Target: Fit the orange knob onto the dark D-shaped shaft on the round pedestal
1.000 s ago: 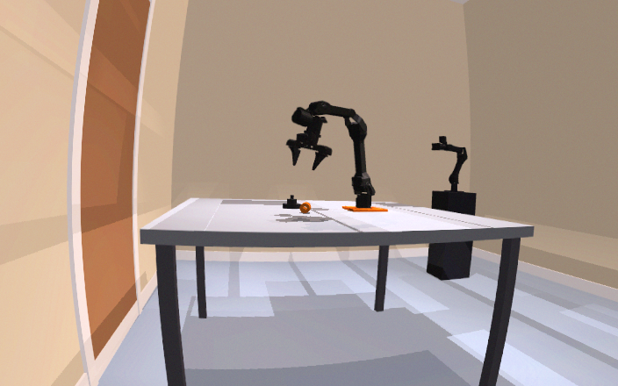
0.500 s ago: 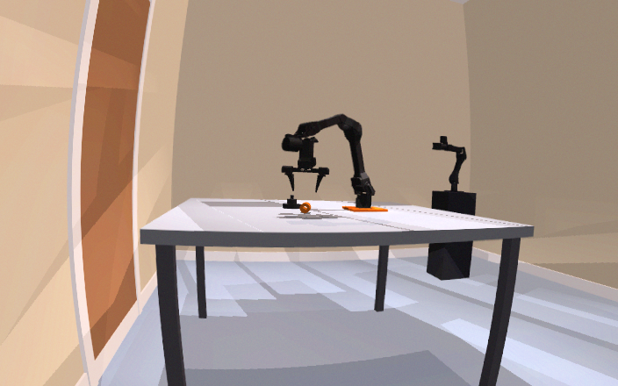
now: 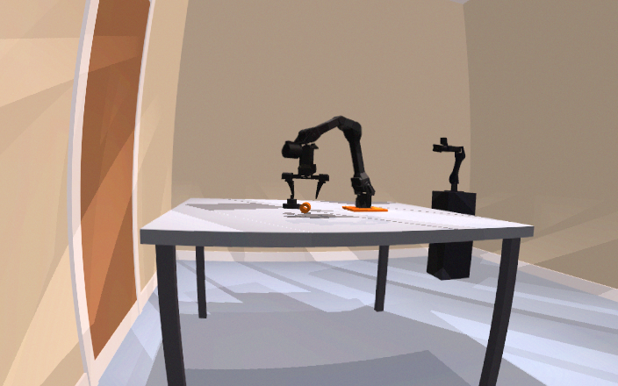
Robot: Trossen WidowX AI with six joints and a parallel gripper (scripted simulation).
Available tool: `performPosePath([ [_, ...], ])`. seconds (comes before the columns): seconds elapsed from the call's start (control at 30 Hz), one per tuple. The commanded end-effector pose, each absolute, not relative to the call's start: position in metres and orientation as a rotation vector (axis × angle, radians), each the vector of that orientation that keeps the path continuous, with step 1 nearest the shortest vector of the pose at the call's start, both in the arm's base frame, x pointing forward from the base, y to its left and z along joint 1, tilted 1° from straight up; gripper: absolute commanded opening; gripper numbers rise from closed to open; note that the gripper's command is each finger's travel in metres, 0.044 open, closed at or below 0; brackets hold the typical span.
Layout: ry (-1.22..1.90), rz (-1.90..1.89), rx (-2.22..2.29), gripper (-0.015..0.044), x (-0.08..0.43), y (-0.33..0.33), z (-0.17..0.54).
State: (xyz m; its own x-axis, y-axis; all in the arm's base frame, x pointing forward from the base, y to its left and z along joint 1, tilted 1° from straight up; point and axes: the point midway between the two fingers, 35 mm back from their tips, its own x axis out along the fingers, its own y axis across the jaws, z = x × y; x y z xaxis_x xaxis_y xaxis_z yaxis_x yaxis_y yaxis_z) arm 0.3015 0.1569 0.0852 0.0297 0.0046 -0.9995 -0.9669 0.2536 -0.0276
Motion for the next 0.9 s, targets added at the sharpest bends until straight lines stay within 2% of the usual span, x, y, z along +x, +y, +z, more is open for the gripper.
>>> performPosePath([
  [0.0, 1.303, 1.013, -1.028, 0.044, 0.299, 0.156, 0.075],
  [0.87, 1.303, 1.013, -1.028, 0.044, 0.299, 0.155, 0.037],
])
